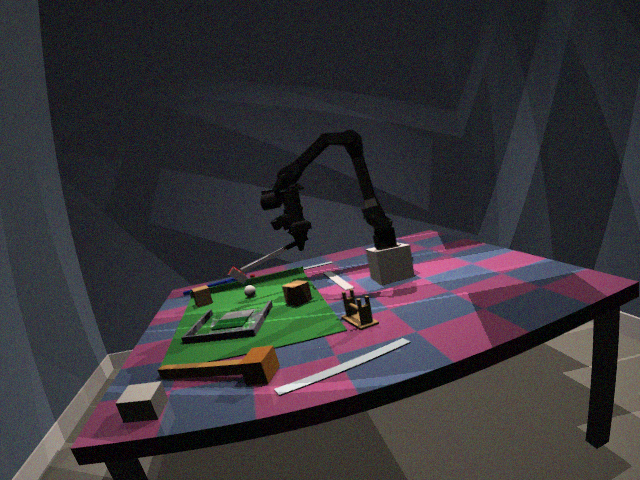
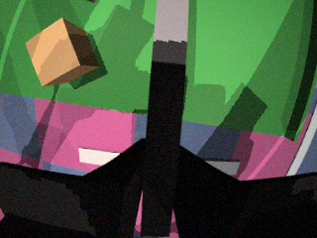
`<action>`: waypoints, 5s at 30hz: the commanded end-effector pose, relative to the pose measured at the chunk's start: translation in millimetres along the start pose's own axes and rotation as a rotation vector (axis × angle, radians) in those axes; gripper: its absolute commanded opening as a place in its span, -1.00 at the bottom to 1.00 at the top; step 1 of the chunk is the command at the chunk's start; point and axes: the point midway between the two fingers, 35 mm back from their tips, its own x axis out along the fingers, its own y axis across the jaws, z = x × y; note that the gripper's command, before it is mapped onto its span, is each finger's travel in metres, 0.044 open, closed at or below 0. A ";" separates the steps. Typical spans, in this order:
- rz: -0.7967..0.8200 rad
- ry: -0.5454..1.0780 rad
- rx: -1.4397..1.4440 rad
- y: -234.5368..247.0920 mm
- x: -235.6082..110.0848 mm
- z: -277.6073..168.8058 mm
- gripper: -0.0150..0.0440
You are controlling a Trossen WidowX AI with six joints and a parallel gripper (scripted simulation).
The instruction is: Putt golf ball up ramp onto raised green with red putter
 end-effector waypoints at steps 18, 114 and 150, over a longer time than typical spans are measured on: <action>-0.051 0.025 0.348 -57.3 -1.7 -32.9 -0.49; -0.040 0.023 0.348 45.7 4.8 3.0 -0.49; -0.038 0.030 0.344 45.8 12.9 1.8 -0.49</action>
